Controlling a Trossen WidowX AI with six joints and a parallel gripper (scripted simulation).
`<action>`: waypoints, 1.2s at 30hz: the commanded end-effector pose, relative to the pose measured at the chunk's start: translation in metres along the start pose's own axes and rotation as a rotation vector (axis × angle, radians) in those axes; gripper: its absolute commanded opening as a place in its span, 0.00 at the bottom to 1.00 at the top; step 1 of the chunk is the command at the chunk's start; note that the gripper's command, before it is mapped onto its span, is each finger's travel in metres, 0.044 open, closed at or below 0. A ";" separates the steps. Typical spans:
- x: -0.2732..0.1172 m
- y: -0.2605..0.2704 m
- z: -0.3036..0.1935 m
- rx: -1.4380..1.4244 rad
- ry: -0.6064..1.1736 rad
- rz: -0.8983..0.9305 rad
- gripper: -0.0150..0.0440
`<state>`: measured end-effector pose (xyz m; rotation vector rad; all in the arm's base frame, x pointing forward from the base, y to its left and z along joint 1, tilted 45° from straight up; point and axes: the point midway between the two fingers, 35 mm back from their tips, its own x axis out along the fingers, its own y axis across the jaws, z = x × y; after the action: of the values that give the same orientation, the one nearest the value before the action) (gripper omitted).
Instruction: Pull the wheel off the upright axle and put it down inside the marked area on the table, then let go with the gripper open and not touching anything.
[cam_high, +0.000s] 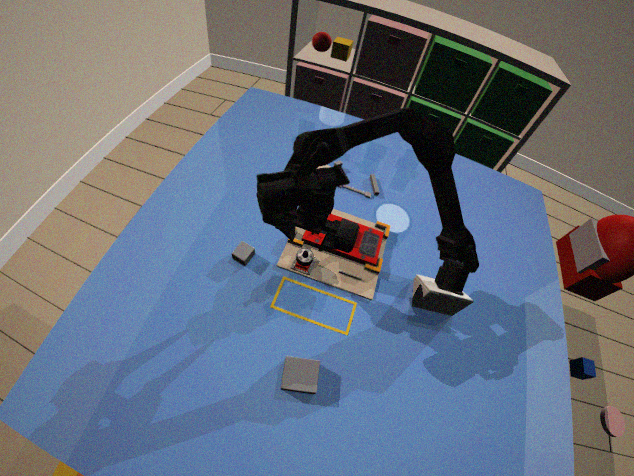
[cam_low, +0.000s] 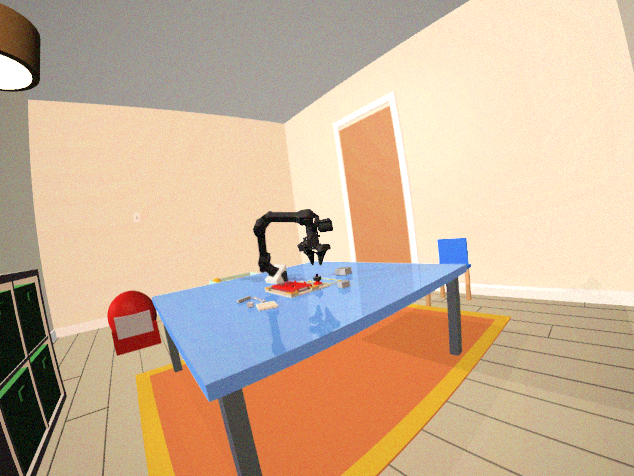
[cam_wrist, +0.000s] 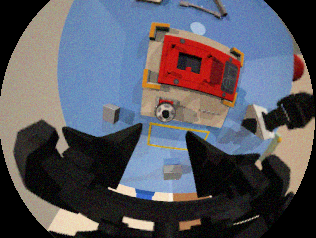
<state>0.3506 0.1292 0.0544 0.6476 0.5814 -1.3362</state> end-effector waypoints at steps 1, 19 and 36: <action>0.016 0.001 0.002 -0.002 -0.003 -0.002 0.76; 0.065 -0.002 0.005 0.000 -0.006 -0.011 0.58; 0.063 -0.002 0.005 0.000 -0.006 -0.010 0.25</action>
<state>0.3581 0.0816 0.0117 0.6389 0.5823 -1.3455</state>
